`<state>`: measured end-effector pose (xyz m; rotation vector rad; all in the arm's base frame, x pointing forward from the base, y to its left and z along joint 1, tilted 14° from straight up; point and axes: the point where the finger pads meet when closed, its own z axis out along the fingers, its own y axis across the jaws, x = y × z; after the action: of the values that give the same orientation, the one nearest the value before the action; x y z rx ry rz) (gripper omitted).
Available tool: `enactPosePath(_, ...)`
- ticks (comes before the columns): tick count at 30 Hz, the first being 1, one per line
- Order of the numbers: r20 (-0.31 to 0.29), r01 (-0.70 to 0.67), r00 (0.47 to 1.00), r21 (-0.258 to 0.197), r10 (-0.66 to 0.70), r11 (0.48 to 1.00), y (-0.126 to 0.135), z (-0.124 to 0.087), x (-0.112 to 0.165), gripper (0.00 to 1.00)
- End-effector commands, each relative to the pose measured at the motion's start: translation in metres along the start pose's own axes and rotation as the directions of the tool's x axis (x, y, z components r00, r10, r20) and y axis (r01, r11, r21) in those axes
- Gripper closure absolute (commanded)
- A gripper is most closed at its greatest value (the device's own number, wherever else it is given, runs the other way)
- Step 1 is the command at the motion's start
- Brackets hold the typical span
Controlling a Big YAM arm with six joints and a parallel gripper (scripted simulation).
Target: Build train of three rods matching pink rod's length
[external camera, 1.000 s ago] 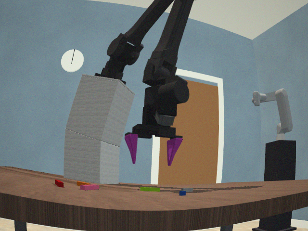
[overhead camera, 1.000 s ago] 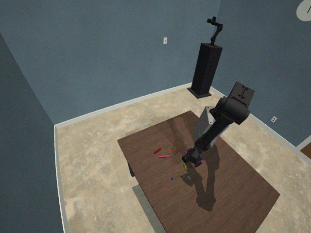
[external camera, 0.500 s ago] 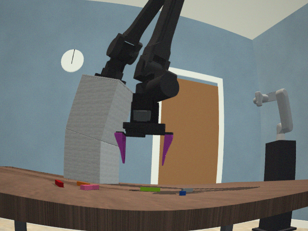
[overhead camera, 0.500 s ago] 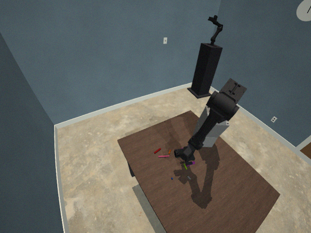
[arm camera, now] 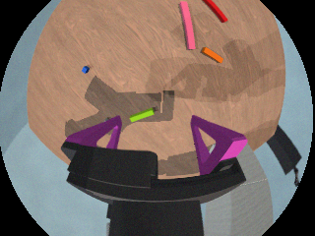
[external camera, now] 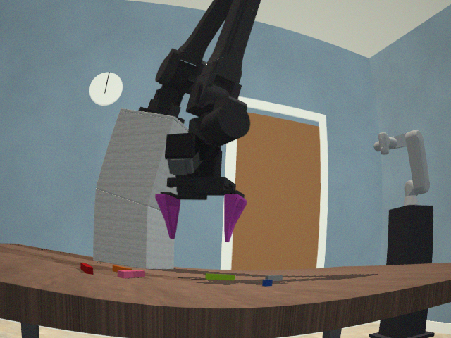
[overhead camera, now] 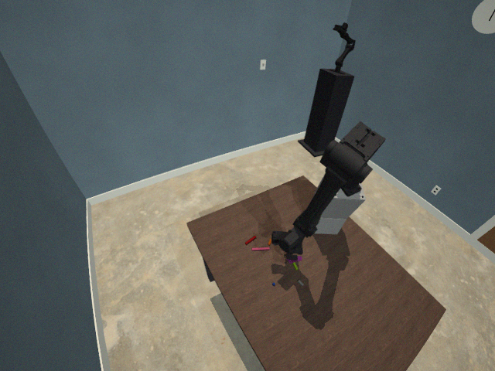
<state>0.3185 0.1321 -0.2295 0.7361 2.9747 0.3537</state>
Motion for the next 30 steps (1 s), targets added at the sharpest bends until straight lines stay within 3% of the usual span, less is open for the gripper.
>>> enactPosePath(1,-0.008,-0.066,0.998,0.018,0.066,0.998,-0.007,0.003,-0.002,0.0)
enactPosePath(14,-0.015,-0.049,0.999,0.021,0.049,0.999,-0.006,0.003,0.003,0.0)
enactPosePath(15,-0.009,-0.198,0.98,0.017,0.198,0.98,-0.014,0.003,-0.016,0.0)
enactPosePath(30,-0.013,-0.184,0.983,0.023,0.184,0.983,-0.013,0.003,-0.01,0.0)
